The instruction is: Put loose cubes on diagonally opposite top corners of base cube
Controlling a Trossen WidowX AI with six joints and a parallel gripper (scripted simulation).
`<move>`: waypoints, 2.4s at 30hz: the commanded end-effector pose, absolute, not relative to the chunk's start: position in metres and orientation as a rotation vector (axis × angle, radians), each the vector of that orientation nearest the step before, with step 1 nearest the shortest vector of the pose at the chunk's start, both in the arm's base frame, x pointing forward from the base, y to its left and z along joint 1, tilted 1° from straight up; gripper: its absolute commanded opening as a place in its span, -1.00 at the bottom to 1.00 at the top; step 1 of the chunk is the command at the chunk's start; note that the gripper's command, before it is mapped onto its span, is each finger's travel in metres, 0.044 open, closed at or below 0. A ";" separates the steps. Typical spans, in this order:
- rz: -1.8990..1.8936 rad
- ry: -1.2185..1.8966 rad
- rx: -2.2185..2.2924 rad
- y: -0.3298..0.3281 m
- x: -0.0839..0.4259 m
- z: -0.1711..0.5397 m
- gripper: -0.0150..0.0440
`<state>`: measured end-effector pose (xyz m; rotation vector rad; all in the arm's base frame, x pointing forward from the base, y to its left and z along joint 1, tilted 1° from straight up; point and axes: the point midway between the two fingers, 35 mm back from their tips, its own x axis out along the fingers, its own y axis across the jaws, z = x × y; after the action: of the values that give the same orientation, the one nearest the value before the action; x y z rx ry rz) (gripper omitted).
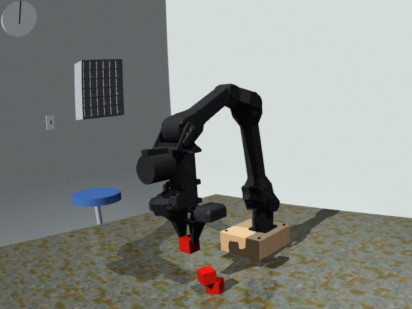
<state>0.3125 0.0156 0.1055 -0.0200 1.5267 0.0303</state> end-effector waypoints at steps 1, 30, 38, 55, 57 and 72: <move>-0.043 1.531 0.062 0.030 0.305 0.103 -0.14; -0.329 1.509 0.366 0.080 0.279 0.086 -0.14; -0.334 1.508 0.370 0.079 0.278 0.066 -0.14; -0.332 1.509 0.368 0.079 0.279 0.059 -0.14; -0.331 1.509 0.367 0.079 0.280 0.054 -0.14; -0.327 1.509 0.363 0.080 0.281 0.036 -0.14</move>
<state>0.2828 0.0801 0.0396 0.3678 1.5022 -0.3261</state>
